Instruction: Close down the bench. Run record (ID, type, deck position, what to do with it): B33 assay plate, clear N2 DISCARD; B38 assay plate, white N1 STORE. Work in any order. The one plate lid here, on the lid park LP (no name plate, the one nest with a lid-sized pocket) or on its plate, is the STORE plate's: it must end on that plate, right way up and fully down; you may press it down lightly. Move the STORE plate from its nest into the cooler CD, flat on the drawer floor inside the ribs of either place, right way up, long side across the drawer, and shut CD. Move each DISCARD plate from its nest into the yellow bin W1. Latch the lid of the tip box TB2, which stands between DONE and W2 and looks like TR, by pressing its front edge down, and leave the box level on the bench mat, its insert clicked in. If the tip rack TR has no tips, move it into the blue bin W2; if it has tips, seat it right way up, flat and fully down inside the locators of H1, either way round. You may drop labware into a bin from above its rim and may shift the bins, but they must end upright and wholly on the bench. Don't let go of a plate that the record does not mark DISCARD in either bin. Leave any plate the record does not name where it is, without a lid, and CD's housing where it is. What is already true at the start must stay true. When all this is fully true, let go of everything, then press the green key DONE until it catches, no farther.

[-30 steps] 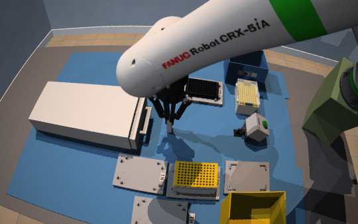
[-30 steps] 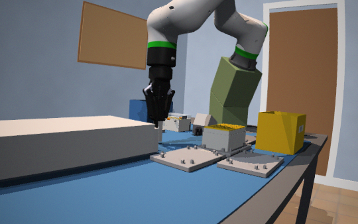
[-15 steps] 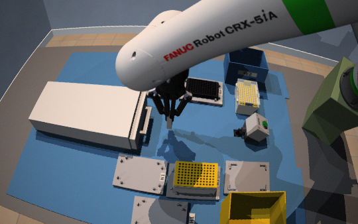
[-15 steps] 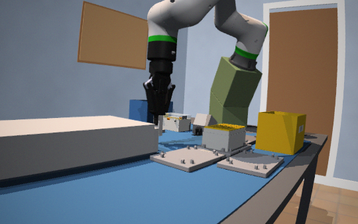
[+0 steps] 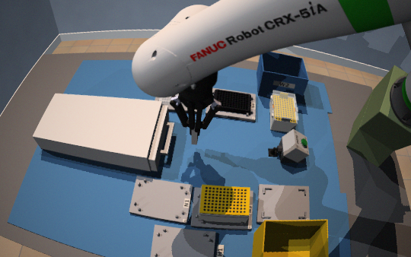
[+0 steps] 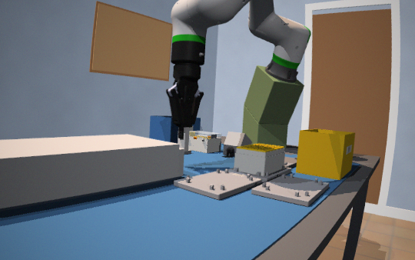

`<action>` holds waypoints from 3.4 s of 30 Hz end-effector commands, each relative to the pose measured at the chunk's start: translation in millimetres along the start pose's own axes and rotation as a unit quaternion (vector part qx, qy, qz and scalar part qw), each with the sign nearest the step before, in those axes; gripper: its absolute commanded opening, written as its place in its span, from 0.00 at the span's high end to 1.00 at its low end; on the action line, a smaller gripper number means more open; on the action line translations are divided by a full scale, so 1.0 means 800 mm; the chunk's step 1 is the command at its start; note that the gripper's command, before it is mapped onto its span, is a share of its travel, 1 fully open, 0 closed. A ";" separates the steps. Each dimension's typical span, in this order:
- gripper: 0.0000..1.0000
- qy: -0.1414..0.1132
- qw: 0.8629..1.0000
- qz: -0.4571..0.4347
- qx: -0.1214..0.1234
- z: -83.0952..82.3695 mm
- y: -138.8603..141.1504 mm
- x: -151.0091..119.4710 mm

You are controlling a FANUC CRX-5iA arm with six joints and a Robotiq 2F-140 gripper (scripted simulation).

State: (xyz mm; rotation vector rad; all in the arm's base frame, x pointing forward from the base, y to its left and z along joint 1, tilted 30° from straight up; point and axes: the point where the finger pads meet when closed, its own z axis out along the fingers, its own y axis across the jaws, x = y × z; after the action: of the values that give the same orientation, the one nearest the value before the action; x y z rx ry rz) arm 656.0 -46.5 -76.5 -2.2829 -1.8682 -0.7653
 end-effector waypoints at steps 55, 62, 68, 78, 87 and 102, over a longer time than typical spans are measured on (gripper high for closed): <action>1.00 0.000 1.000 0.000 0.000 -0.083 0.000 0.000; 1.00 0.000 1.000 0.000 0.000 -0.090 0.000 0.000; 0.34 0.000 1.000 0.017 0.000 -0.090 0.002 -0.005; 0.34 0.000 0.989 0.149 0.000 -0.094 0.017 -0.042; 0.34 0.000 0.965 0.264 0.000 -0.096 0.031 -0.074; 0.34 0.000 0.869 0.494 0.000 -0.102 0.059 -0.143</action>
State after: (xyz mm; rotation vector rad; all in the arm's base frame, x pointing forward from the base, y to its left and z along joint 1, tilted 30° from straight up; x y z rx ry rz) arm 656.2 -176.4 -40.3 -2.6969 -0.6463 -0.6043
